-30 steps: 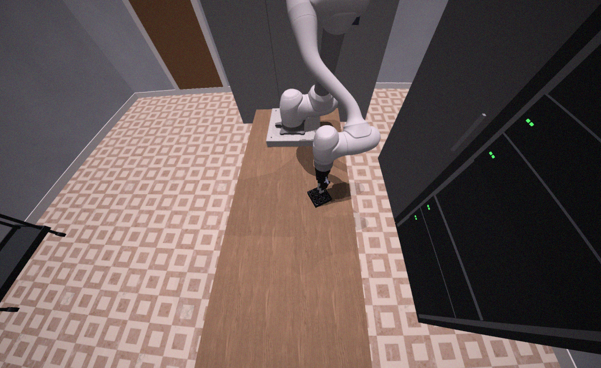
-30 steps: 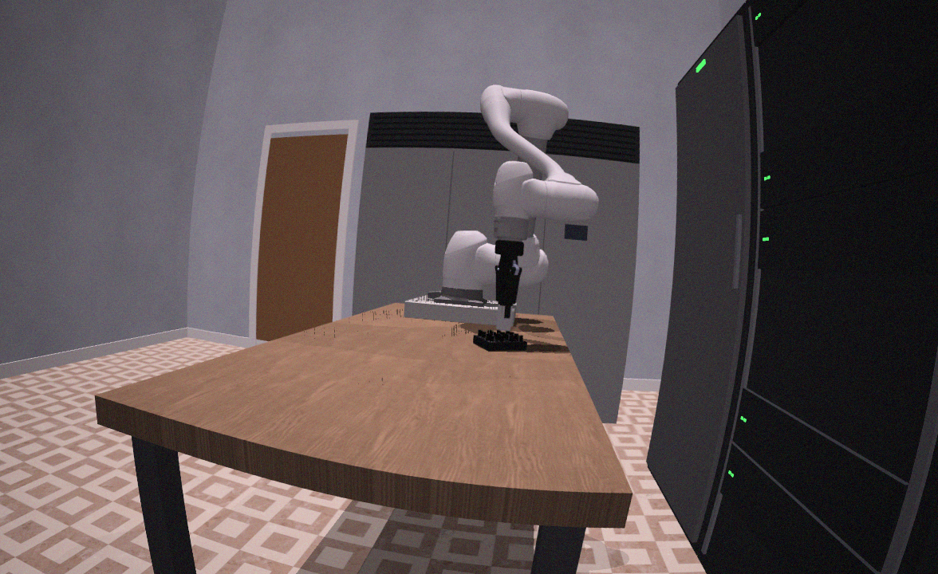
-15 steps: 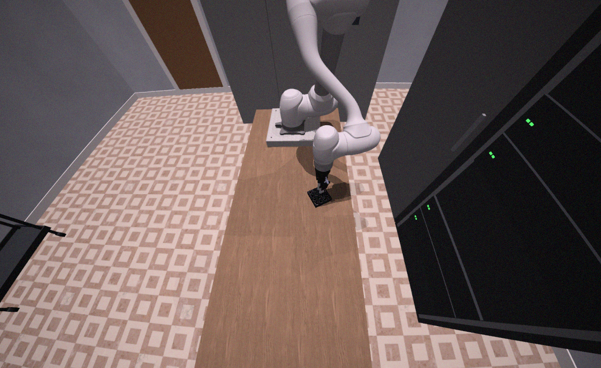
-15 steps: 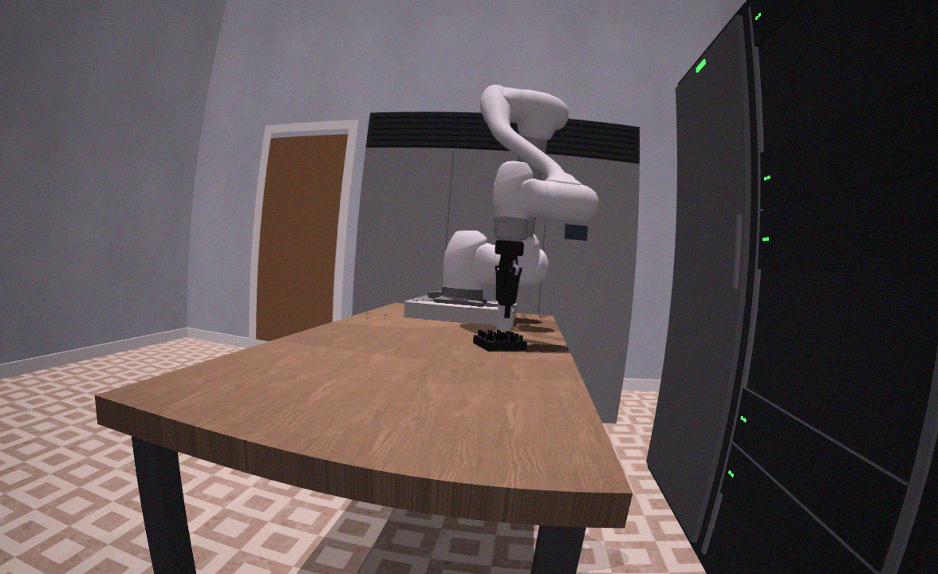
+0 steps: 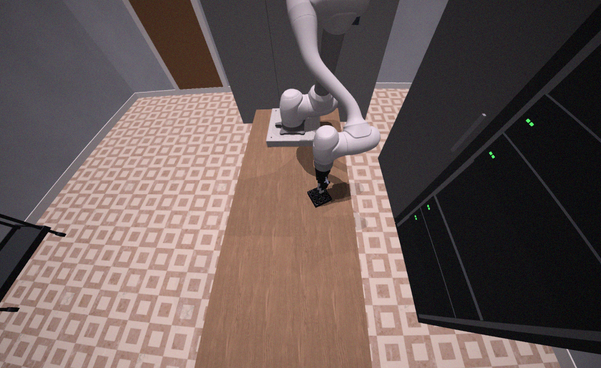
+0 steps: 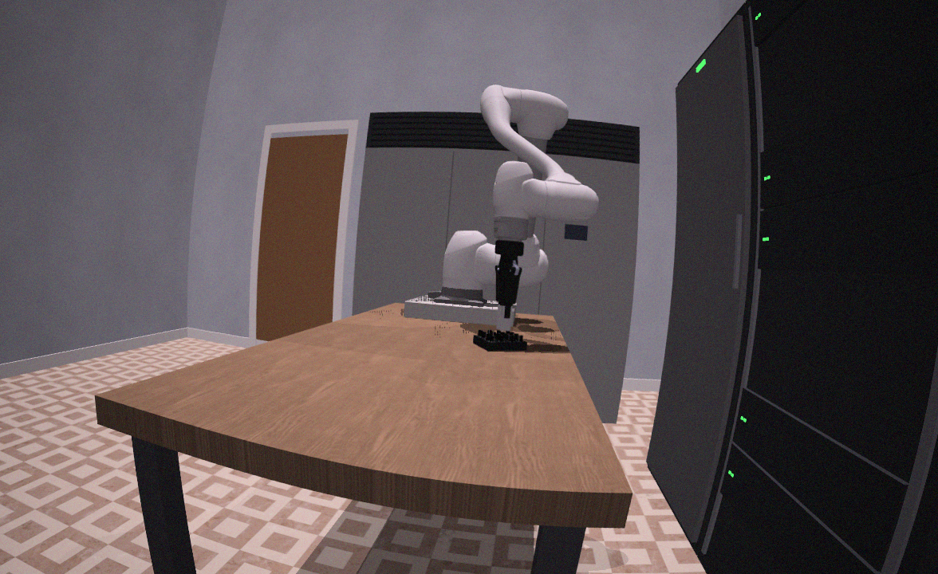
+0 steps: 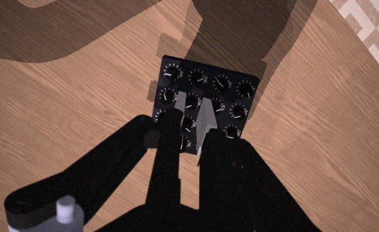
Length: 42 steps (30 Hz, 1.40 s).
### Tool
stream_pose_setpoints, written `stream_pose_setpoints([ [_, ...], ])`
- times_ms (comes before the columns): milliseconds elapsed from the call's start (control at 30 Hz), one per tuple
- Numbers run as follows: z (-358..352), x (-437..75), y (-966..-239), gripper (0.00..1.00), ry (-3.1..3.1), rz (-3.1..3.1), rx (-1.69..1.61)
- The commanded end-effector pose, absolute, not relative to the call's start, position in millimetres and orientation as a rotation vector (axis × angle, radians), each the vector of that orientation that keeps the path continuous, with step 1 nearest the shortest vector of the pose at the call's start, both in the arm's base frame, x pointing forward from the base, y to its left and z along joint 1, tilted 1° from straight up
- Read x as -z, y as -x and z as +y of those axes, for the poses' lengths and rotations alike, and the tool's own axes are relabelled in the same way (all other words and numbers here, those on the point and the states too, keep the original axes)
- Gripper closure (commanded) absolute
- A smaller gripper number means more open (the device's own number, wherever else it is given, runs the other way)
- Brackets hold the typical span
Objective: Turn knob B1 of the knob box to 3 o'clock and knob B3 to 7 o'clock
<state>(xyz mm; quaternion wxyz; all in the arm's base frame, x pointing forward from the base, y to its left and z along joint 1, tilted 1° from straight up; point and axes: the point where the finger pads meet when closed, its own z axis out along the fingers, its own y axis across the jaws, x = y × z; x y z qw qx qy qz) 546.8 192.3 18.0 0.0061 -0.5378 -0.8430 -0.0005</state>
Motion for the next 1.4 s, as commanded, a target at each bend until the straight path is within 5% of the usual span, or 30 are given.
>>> stream_pose_setpoints([
  [0, 192.3, -18.1, -546.8, 0.88, 1.683, -2.638, 0.002],
  [1367, 192.5, -4.1, -546.7, 0.88, 1.683, -2.638, 0.002],
])
